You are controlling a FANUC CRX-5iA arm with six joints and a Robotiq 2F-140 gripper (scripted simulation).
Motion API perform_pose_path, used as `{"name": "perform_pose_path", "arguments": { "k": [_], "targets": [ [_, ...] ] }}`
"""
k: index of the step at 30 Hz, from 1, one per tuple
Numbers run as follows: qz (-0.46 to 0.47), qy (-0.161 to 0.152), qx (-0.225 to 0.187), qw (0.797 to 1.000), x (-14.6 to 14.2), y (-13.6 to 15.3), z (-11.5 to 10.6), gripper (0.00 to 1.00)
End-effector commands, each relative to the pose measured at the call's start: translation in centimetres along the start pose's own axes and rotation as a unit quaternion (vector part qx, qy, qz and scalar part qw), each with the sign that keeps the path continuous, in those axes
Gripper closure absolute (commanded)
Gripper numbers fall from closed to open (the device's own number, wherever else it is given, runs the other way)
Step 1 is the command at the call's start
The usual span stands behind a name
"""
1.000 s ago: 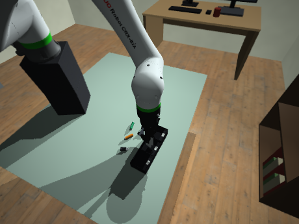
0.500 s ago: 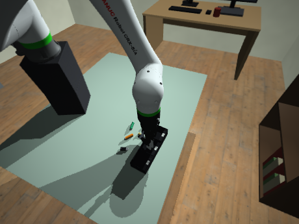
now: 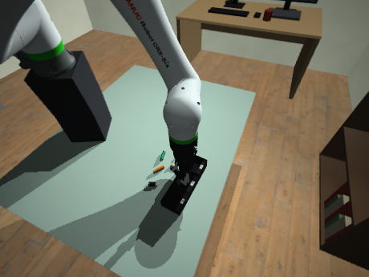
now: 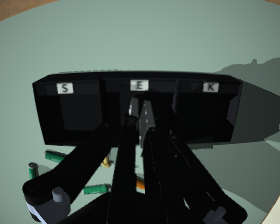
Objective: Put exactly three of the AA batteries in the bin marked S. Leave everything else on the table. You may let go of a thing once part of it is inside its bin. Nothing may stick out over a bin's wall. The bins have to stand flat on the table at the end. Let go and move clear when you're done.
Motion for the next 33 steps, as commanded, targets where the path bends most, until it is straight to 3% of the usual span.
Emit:
{"name": "perform_pose_path", "arguments": {
  "k": [1, 26, 33],
  "targets": [
    [0.0, 0.0, 0.0, 1.0, 0.0, -0.02, -0.01, 0.95],
    [0.0, 0.0, 0.0, 1.0, 0.0, -0.02, -0.01, 0.95],
    [0.0, 0.0, 0.0, 1.0, 0.0, -0.02, -0.95, 0.95]
  ]
}}
Point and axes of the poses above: the point where the finger pads meet when closed, its own z axis out along the fingers, its own x axis across the jaws, y = z × x, the point moved 7 cm from there along -z, back along the fingers, and after that the axes turned 5 degrees about z, right-handed, at the moved point
